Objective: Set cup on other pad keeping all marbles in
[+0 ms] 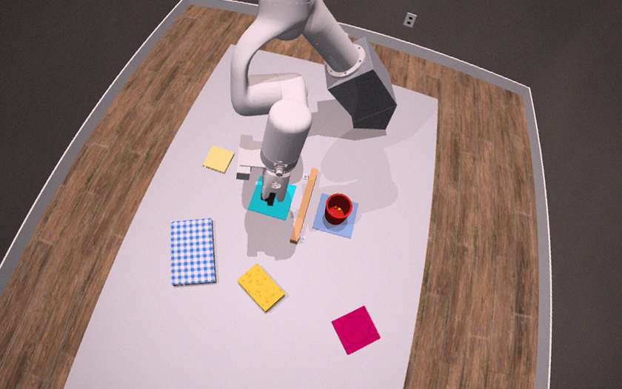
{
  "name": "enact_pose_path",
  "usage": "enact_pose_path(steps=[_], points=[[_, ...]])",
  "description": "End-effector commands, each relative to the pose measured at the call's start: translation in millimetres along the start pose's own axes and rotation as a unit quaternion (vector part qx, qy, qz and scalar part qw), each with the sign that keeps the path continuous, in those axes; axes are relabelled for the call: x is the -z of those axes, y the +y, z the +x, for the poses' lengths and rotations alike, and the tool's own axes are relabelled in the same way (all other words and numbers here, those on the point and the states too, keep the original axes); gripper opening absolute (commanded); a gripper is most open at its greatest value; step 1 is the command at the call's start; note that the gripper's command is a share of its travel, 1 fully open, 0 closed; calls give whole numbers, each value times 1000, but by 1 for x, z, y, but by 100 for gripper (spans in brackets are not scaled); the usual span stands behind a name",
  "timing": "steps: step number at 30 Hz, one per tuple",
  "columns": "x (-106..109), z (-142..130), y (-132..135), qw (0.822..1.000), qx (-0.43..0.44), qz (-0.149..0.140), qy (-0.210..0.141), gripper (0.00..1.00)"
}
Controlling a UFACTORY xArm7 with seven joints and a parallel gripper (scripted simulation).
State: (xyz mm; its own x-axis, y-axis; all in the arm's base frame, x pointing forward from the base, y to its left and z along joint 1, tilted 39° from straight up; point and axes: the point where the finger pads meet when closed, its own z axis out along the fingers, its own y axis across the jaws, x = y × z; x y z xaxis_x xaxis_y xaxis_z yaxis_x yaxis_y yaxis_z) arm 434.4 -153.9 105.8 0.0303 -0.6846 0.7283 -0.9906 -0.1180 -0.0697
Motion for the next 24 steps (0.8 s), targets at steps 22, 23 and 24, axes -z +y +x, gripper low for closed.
enact_pose_path(steps=[22, 23, 24], points=[[-16, -68, -3, 999, -48, -4, -18, 0], [-20, -87, 0, 998, -61, -7, -25, 0], [-20, -87, 0, 998, -61, -7, -25, 0]])
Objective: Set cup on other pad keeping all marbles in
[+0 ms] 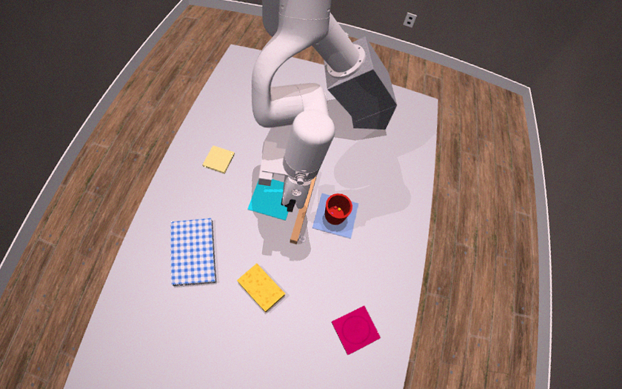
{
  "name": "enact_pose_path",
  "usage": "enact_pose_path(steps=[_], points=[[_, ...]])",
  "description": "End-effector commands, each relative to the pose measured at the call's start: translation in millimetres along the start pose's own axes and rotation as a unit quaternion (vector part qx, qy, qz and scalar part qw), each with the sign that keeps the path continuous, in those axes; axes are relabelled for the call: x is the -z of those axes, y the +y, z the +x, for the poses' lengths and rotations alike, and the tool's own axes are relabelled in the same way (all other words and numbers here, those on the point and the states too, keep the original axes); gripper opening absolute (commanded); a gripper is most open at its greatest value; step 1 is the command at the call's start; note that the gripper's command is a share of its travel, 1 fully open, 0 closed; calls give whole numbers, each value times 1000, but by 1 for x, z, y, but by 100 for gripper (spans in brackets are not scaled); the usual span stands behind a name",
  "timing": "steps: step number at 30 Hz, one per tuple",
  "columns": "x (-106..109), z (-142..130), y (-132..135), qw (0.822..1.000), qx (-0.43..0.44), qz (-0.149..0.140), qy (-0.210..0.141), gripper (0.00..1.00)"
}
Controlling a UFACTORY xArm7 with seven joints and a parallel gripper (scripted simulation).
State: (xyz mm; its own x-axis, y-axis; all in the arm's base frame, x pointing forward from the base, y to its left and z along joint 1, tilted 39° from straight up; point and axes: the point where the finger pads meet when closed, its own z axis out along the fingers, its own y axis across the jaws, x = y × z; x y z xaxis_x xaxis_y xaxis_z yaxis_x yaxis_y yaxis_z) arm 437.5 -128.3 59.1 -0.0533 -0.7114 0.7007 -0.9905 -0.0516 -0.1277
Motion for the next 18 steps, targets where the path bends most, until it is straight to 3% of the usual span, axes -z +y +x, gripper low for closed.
enact_pose_path(steps=[1, 13, 15, 18], points=[[-7, -35, 6, 1000, -17, -3, -11, 0], [-7, -35, 6, 1000, -17, -3, -11, 0], [-14, -69, 16, 999, -39, -11, -23, 0], [-14, -69, 16, 999, -39, -11, -23, 0]])
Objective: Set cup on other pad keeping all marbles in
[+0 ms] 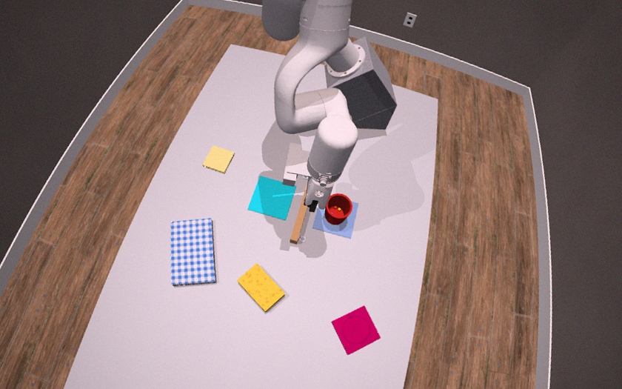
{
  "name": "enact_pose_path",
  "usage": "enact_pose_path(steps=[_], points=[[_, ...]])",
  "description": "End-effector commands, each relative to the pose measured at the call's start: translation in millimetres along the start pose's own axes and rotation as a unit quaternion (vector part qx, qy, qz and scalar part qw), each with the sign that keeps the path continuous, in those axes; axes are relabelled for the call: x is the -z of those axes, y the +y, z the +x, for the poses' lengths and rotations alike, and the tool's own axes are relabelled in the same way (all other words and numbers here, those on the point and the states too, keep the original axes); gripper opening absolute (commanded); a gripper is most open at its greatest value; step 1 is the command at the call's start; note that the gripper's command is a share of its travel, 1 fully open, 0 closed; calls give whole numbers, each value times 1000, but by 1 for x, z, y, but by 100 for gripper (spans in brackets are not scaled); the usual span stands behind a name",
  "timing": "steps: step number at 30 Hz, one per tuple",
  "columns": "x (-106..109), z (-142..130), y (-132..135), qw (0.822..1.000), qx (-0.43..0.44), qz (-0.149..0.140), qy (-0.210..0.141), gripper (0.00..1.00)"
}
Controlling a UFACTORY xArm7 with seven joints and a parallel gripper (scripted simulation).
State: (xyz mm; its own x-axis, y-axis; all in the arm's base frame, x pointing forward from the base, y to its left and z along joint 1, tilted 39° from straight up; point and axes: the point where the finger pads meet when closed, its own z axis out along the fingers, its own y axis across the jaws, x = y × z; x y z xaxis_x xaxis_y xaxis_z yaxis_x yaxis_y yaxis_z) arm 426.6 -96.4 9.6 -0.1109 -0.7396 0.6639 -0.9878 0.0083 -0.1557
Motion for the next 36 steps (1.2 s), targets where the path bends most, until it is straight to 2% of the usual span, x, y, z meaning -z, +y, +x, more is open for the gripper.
enact_pose_path(steps=[1, 7, 9, 18, 20, 29, 31, 36], points=[[-3, -12, 2, 1000, -7, 0, -4, 0], [-3, -12, 2, 1000, -7, 0, -4, 0], [-10, -38, 13, 1000, -25, -8, -14, 0], [-10, -38, 13, 1000, -25, -8, -14, 0], [-14, -58, 23, 999, -39, -15, -22, 0], [-14, -58, 23, 999, -39, -15, -22, 0], [-17, -70, 30, 998, -48, -20, -28, 0], [-19, -79, 36, 998, -55, -23, -31, 0]])
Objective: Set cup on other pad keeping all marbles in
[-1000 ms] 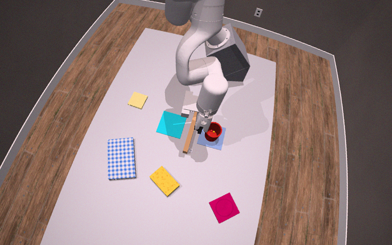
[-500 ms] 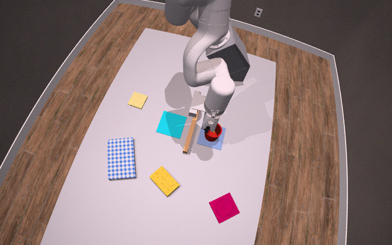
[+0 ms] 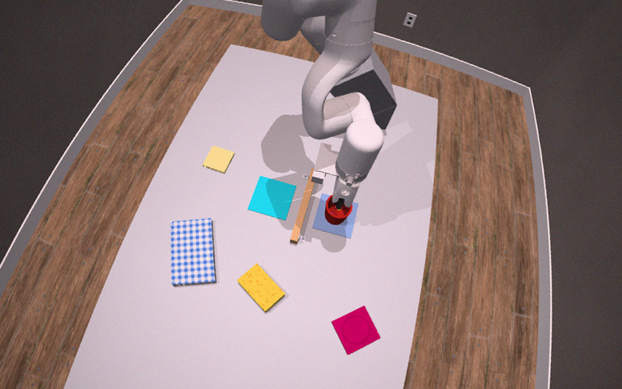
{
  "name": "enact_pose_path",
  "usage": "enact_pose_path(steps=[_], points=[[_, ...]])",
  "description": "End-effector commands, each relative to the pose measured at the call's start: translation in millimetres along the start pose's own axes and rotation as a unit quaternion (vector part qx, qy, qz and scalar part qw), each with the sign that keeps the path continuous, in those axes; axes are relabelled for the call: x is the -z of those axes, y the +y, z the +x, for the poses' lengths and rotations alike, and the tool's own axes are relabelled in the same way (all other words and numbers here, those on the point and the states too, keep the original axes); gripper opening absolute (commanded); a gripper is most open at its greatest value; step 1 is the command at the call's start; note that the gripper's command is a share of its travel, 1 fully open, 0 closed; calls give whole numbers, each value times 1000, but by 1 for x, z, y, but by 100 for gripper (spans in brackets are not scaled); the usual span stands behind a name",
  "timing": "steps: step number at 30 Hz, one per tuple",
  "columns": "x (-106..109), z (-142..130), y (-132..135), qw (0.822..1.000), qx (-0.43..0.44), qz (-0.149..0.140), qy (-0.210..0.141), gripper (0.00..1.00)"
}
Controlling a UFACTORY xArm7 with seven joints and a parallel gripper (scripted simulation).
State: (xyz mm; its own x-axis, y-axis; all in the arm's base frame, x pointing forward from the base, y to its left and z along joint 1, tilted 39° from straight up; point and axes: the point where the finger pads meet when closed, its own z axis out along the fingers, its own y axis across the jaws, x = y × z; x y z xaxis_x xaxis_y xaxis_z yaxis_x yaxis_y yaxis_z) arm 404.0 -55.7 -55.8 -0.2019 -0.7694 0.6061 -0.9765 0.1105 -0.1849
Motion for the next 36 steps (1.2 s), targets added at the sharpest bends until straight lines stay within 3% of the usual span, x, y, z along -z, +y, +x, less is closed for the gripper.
enact_pose_path(steps=[1, 12, 13, 36], points=[[-2, -9, 4, 1000, -6, -2, -5, 0], [-2, -9, 5, 1000, -7, -2, -5, 0], [-2, -9, 5, 1000, -7, -2, -5, 100], [-2, -9, 5, 1000, -7, -2, -5, 100]])
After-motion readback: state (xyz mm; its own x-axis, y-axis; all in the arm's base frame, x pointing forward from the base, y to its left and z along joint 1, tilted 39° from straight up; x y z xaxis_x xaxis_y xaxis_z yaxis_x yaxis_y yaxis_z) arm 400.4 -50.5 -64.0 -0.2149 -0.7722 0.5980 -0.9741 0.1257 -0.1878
